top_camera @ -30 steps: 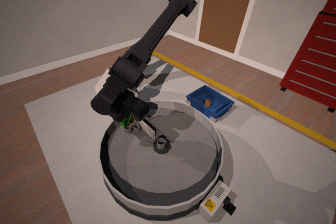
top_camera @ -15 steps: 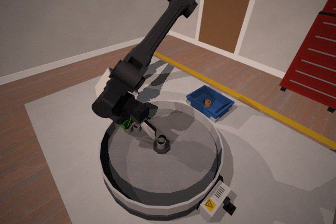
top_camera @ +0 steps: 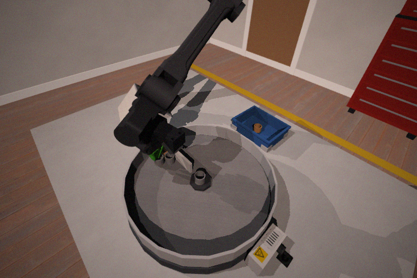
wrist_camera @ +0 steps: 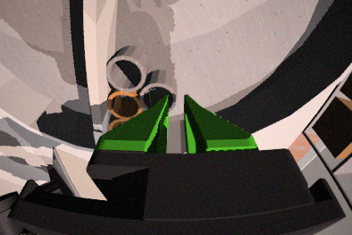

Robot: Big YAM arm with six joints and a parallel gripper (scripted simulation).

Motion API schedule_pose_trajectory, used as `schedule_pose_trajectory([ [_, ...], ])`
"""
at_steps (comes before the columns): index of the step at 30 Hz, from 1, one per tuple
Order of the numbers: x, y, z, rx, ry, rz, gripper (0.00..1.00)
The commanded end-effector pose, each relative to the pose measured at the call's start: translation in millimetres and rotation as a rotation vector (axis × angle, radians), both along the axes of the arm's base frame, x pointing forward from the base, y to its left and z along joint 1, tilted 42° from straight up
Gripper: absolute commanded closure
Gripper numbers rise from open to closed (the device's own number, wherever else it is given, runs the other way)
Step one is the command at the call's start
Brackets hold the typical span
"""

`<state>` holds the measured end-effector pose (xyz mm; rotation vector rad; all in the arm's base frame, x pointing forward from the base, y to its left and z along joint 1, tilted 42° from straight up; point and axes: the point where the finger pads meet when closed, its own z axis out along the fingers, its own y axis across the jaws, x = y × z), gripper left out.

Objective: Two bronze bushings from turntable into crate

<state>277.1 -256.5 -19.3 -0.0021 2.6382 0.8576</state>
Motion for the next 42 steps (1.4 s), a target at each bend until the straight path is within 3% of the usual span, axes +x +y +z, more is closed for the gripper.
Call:
schedule_pose_trajectory([
  [1,-4.2,-1.6,-1.0,0.003,0.004,-0.023,0.87],
  [42,-2.1,6.0,0.6,-0.013,-0.006,-0.010,0.87],
])
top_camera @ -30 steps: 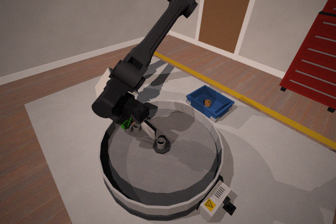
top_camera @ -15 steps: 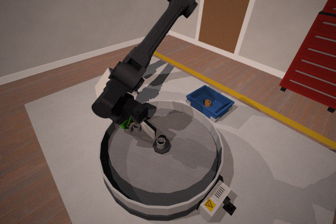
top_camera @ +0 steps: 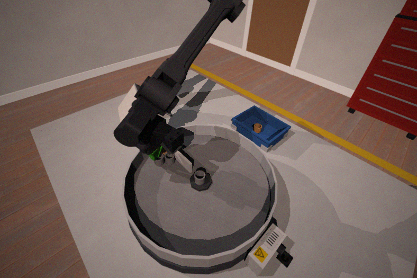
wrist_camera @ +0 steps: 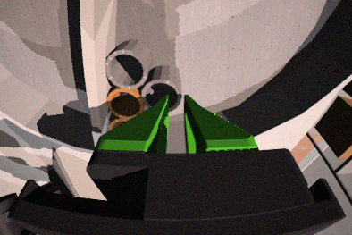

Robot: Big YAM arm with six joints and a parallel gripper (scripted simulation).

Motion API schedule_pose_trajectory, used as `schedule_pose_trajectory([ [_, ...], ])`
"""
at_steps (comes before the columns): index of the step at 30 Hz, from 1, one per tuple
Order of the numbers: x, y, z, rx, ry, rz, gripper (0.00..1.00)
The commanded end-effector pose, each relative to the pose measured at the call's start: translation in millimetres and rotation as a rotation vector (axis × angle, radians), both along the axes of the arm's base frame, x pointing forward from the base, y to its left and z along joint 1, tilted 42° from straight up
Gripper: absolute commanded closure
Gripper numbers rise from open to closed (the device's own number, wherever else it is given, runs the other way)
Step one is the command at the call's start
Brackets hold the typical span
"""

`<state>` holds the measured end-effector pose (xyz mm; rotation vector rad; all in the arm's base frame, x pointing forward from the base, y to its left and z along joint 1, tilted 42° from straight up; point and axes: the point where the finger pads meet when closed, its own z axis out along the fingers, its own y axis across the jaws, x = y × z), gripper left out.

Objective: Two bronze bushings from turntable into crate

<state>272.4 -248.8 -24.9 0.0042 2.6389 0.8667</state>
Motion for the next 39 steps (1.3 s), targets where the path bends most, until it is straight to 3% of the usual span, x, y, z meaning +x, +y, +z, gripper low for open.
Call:
schedule_pose_trajectory([
  [1,2.5,-2,6,-0.020,-0.010,-0.008,0.87],
  [39,9.5,-14,15,-0.033,-0.018,-0.011,0.87],
])
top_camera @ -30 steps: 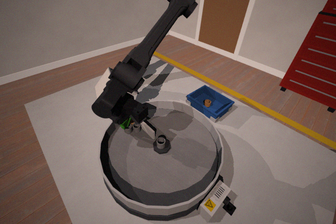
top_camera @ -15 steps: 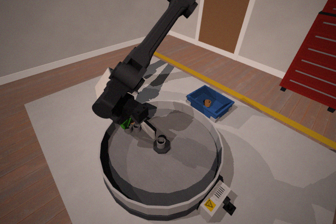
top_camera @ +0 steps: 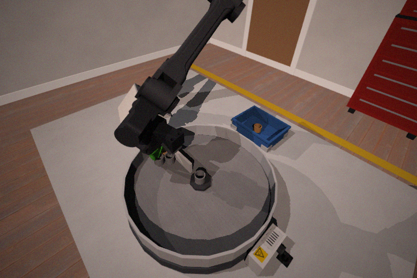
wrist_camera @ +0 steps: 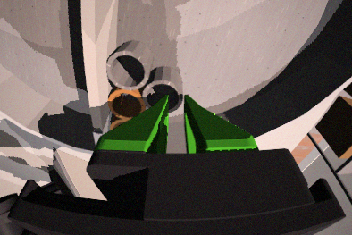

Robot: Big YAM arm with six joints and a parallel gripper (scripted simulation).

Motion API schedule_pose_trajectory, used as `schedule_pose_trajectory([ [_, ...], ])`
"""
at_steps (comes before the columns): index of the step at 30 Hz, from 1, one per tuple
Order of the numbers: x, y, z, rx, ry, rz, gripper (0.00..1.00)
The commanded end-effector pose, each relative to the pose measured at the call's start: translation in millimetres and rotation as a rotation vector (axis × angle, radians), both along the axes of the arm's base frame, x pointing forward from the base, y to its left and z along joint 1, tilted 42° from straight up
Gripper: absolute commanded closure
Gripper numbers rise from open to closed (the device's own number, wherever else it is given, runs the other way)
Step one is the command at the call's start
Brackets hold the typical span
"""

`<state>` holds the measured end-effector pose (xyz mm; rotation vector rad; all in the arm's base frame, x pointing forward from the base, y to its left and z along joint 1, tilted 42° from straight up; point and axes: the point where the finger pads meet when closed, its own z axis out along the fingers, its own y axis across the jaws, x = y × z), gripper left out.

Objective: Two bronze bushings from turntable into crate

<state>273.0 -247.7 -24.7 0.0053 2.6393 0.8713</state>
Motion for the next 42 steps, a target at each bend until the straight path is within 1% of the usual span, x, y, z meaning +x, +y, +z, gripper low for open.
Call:
schedule_pose_trajectory([
  [1,8.9,-14.8,14.4,-0.036,-0.020,-0.011,0.87],
  [21,8.9,-14.8,14.4,-0.036,-0.020,-0.011,0.87],
  [25,12.7,-21.8,18.6,-0.046,-0.026,-0.011,0.87],
  [30,13.4,-24.5,19.4,-0.050,-0.029,-0.012,0.87],
  [42,13.5,-24.6,19.3,-0.051,-0.030,-0.012,0.87],
])
